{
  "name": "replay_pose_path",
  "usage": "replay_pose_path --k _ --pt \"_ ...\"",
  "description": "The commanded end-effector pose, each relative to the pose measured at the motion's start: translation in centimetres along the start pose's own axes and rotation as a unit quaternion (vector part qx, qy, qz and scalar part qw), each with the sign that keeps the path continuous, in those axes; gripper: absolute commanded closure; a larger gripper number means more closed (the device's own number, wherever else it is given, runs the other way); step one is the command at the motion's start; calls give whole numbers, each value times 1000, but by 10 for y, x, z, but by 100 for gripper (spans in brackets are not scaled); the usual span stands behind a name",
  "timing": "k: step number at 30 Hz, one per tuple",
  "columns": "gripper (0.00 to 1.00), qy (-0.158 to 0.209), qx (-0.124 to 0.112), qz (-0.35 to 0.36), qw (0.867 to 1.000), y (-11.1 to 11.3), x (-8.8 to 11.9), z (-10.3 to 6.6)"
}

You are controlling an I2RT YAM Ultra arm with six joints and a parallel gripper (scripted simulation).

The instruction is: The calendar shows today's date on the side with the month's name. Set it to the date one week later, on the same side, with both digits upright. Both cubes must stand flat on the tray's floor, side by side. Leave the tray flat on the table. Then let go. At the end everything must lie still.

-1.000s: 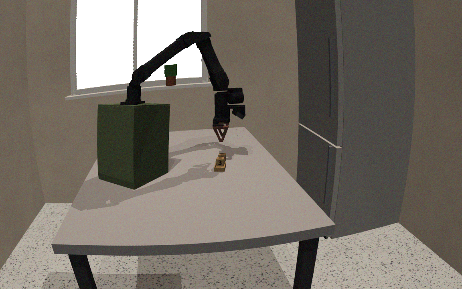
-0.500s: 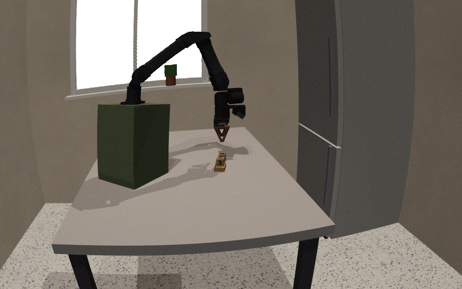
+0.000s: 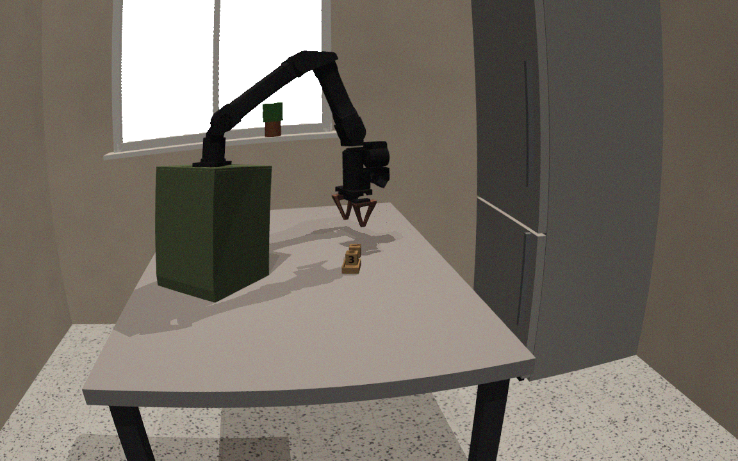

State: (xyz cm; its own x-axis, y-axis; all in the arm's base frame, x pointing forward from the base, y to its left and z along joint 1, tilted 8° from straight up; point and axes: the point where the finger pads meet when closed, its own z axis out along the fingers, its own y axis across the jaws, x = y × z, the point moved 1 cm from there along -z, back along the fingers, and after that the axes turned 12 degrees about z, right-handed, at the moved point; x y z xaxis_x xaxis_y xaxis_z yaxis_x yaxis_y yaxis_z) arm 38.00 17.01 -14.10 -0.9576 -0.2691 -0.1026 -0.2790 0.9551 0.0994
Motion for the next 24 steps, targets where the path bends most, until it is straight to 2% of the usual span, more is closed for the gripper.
replay_pose_path --k 1,3,5,9,17,18,21,24 --pt "0 -7 0 -77 997 1 -4 -3" --pt "0 -7 0 -77 997 1 -4 -3" --pt "0 -7 0 -148 989 1 -4 -3" --pt "0 -7 1 -207 978 1 -4 -2" --pt "0 -6 2 -351 937 1 -4 0" --pt "0 -6 2 -375 927 1 -4 0" --pt "0 -6 2 -378 926 1 -4 0" --pt "0 -6 2 -438 899 1 -4 1"
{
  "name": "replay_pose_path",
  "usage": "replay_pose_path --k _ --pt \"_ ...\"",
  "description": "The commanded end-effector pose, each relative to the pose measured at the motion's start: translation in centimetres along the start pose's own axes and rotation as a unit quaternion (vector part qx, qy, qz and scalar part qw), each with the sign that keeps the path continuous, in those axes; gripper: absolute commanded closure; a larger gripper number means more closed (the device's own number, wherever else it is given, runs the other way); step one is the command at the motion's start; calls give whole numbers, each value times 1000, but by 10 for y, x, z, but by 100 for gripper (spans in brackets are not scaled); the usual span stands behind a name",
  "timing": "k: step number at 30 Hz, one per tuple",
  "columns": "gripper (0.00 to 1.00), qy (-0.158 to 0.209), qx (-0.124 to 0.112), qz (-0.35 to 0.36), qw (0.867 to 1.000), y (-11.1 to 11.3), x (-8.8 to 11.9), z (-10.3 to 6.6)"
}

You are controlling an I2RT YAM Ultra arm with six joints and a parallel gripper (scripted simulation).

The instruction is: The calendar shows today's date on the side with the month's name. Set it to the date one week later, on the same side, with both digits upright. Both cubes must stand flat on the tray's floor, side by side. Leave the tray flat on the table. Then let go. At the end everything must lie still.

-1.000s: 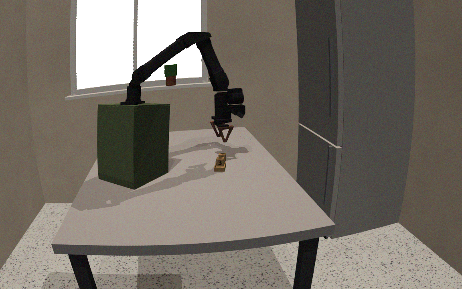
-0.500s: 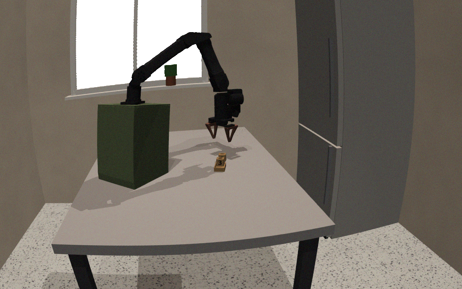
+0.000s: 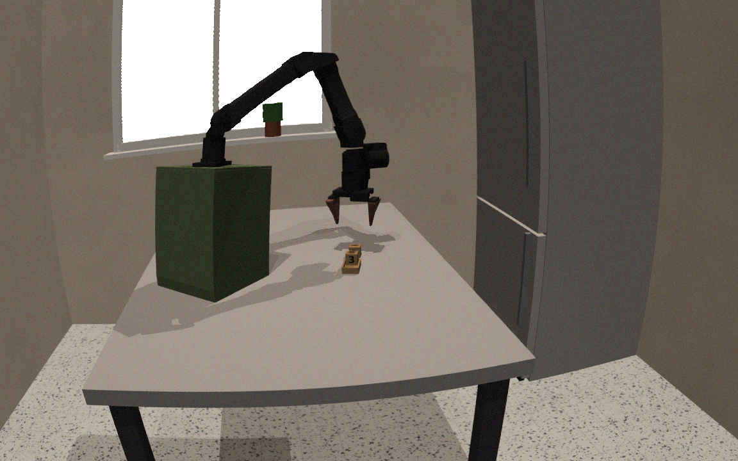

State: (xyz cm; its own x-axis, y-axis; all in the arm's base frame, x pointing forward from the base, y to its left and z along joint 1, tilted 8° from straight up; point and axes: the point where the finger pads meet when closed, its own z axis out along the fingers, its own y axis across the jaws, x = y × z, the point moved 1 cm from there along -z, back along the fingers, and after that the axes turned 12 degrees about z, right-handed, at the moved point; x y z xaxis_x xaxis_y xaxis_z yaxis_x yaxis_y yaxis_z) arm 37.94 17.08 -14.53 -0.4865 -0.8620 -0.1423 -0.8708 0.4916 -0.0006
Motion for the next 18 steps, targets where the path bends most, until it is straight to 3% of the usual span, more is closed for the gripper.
replay_pose_path --k 1,6,7,18 --pt "0 -5 5 -78 997 -3 -4 -3" --pt "0 -5 5 -99 995 -3 -4 -3" --pt "53 -5 5 -99 995 -3 -4 -3" --pt "53 -5 5 -99 995 -3 -4 -3"
